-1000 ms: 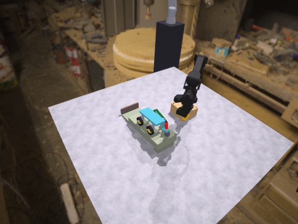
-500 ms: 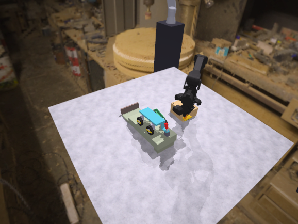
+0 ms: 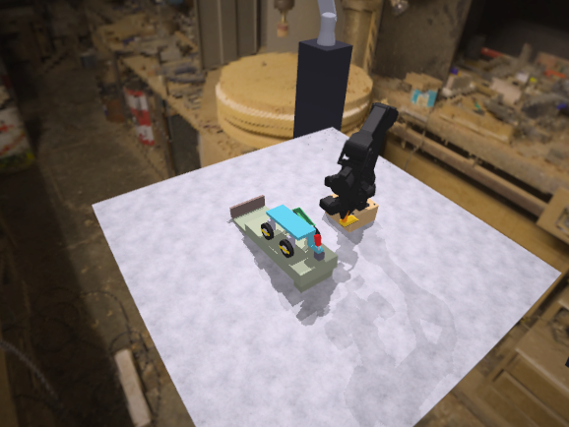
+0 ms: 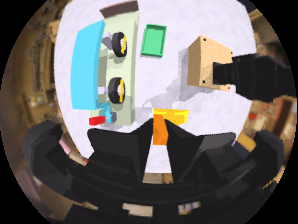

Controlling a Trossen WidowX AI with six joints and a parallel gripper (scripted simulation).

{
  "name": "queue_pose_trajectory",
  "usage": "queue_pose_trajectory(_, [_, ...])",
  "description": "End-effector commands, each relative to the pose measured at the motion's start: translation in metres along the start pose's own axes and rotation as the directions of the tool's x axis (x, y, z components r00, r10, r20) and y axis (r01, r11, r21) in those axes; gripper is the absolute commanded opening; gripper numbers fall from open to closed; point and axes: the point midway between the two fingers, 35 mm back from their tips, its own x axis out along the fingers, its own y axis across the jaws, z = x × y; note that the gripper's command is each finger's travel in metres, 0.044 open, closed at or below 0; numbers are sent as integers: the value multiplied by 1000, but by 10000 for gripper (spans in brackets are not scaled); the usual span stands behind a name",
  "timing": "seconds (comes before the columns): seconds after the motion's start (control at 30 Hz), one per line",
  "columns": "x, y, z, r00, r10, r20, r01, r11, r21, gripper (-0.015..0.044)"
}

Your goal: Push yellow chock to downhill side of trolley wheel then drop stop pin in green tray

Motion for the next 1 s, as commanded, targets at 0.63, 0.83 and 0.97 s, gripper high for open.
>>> queue_pose_trajectory(0.63, [4, 20, 82, 1000, 6, 13, -6, 1000, -3, 0])
queue_pose_trajectory(0.83, [5, 25, 103, 1000, 6, 15, -6, 1000, -3, 0])
queue_pose_trajectory(0.97, [5, 27, 117, 1000, 6, 16, -6, 1000, -3, 0])
